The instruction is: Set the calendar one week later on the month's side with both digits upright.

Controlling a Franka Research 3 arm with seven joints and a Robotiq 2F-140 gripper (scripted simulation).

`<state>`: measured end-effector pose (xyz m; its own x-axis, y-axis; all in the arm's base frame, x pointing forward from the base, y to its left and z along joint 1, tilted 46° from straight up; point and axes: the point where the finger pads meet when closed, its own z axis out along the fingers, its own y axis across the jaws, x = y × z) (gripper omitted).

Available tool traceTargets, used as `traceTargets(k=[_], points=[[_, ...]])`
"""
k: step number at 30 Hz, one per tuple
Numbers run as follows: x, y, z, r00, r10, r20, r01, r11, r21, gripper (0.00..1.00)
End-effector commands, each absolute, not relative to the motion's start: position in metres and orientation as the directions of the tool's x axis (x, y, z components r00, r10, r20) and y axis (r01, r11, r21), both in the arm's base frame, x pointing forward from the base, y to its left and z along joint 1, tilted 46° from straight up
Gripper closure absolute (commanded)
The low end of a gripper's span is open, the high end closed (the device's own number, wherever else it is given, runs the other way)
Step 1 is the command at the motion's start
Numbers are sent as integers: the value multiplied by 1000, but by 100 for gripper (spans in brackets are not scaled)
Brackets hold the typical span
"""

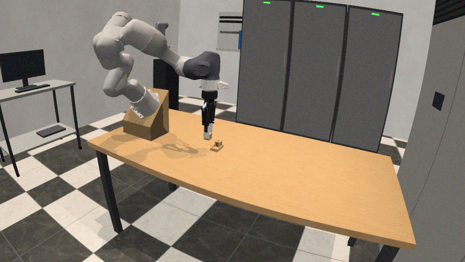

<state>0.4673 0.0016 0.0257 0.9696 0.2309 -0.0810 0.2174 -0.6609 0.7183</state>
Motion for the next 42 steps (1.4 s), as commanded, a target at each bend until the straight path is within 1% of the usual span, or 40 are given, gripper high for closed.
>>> traceTargets(k=[1, 10, 32, 42], points=[[468, 2, 26, 978, 205, -43, 172, -670, 722, 83], [469, -4, 20, 978, 205, -43, 172, -670, 722, 83], [478, -61, -36, 978, 205, -43, 172, -670, 722, 83], [479, -66, -41, 978, 205, -43, 172, -670, 722, 83]])
